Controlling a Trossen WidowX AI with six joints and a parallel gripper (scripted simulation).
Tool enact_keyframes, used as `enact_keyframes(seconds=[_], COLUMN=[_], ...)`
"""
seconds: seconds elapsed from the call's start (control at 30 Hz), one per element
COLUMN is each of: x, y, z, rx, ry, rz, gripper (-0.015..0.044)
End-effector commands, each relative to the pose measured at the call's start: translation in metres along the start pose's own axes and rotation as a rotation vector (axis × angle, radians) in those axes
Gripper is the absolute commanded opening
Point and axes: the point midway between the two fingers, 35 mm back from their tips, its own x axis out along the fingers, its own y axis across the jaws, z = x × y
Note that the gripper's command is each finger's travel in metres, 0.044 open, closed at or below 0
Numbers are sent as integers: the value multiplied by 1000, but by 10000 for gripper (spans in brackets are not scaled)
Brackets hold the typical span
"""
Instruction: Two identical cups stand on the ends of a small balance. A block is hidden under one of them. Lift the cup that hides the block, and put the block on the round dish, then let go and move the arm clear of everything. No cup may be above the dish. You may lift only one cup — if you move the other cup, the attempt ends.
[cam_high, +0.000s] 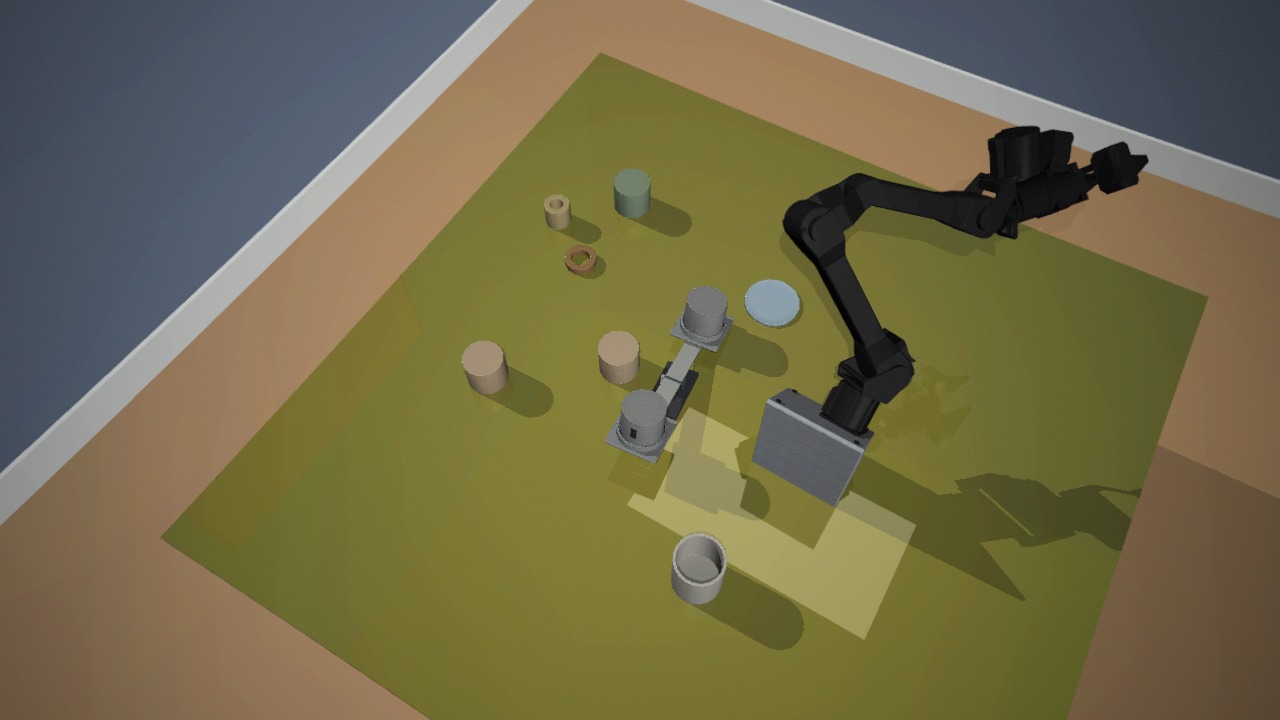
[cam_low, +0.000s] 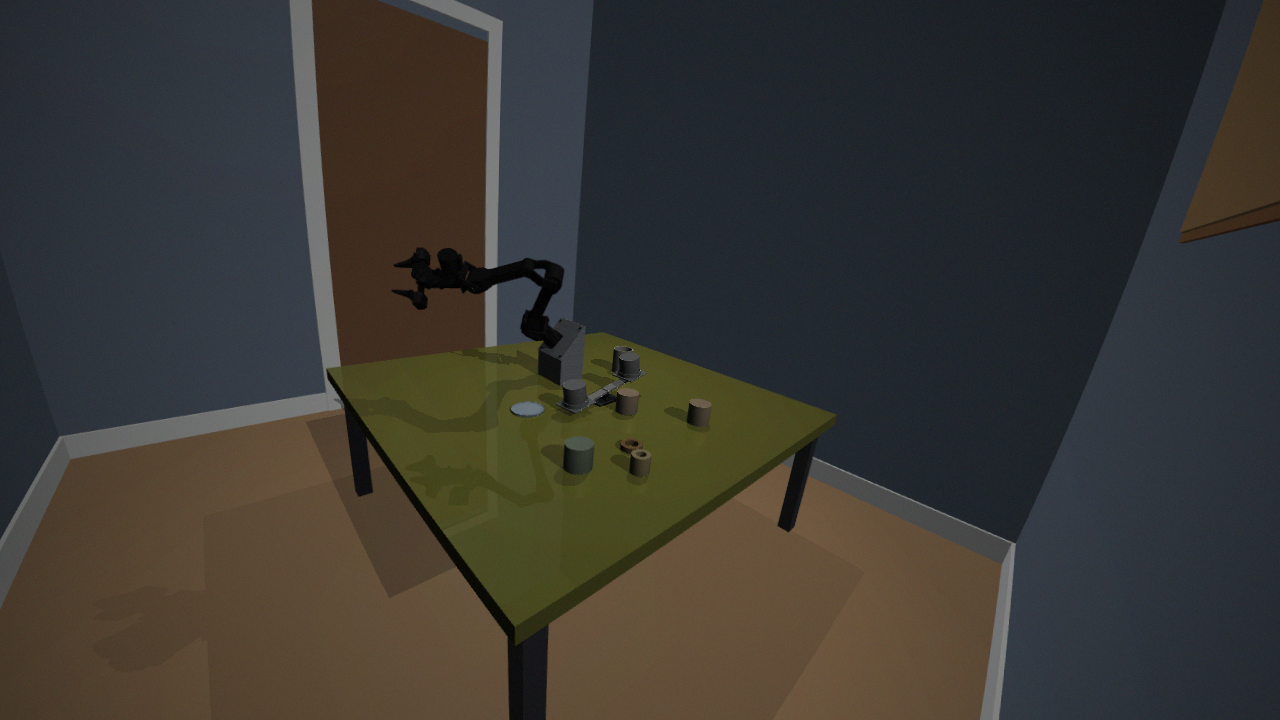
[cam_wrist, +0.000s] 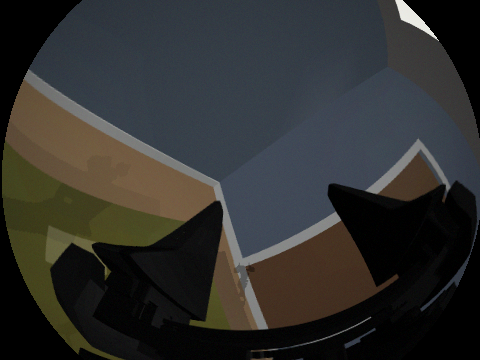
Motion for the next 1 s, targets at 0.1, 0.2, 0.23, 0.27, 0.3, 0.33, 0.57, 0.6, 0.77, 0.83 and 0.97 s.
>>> enact_keyframes(seconds=[0.1, 0.2, 0.23, 0.27, 0.3, 0.33, 0.57, 0.6, 0.77, 0.83, 0.97], x=[0, 1, 2, 2, 2, 2, -4, -6, -19, -26, -43], y=[16, 36, 42, 48, 55, 62, 115, 123, 163, 179, 209], z=[-6, -13, -15, -17, -19, -20, -29, -29, -28, -26, -21], rx=[24, 87, 112, 135, 159, 183, 338, 358, 460, 497, 564], ry=[20, 47, 57, 67, 77, 88, 172, 185, 244, 268, 319], rz=[59, 123, 143, 163, 182, 204, 361, 384, 508, 560, 663], gripper=[440, 440, 440, 440, 440, 440, 440, 440, 440, 440, 440])
